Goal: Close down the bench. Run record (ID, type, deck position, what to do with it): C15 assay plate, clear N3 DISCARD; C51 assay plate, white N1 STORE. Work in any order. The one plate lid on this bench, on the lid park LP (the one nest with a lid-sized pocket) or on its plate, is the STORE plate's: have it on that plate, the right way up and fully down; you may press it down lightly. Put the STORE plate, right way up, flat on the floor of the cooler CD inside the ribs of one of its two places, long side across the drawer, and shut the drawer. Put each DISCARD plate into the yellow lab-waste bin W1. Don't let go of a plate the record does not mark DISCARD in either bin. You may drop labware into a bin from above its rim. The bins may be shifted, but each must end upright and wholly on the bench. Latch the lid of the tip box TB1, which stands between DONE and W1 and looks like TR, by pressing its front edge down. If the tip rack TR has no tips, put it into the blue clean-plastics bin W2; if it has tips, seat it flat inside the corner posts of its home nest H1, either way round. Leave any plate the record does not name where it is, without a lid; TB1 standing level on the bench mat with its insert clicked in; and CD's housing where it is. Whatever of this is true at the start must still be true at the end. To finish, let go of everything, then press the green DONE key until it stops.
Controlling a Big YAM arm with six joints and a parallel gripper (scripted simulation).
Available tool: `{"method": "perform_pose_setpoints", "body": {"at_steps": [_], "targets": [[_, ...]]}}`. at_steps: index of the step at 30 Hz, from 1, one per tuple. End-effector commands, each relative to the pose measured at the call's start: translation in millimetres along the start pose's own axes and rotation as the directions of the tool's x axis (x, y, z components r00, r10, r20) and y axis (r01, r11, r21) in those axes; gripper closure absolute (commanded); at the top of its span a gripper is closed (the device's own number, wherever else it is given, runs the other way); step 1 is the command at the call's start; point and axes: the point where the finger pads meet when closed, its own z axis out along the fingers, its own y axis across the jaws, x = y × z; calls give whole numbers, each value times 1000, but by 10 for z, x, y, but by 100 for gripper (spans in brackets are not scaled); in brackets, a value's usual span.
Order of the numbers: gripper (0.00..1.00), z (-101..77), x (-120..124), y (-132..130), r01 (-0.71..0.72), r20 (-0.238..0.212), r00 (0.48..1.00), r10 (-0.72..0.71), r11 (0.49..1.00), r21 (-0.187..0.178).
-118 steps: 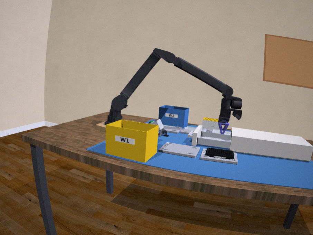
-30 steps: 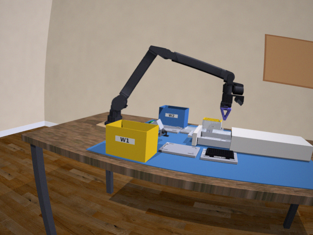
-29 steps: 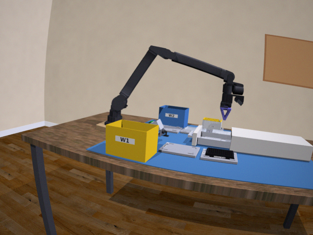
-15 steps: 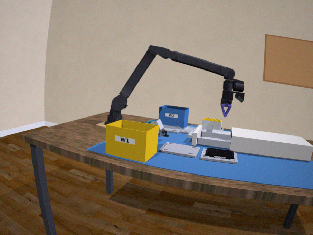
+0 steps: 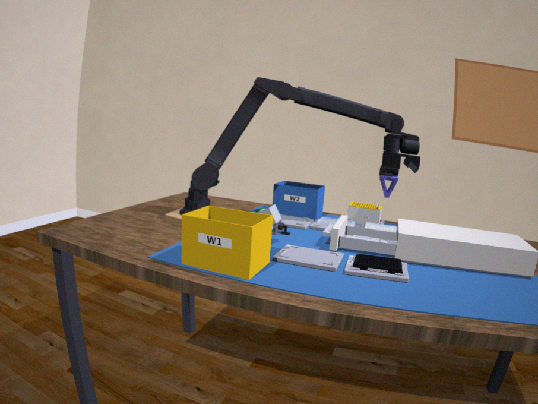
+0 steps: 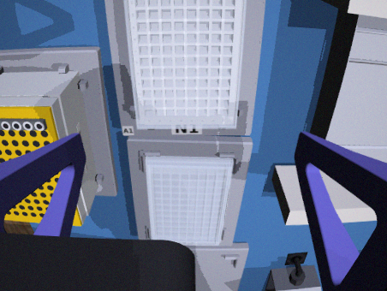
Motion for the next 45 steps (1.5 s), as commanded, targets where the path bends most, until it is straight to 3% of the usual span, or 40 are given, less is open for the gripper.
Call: {"method": "perform_pose_setpoints", "body": {"at_steps": [1, 32, 33, 36, 37, 45], "targets": [[0, -130, -26, 94, 5, 21, 1000, -4, 1000, -8], [0, -130, -26, 94, 5, 21, 1000, -4, 1000, -8], [0, -216, -142, 155, 0, 45, 999, 0, 1000, -17], [0, -216, -142, 155, 2, 45, 999, -2, 1000, -16], [0, -38, -11, 124, 12, 2, 1000, -12, 1000, -2], [0, -40, -21, 101, 9, 4, 1000, -9, 1000, -3]]}}
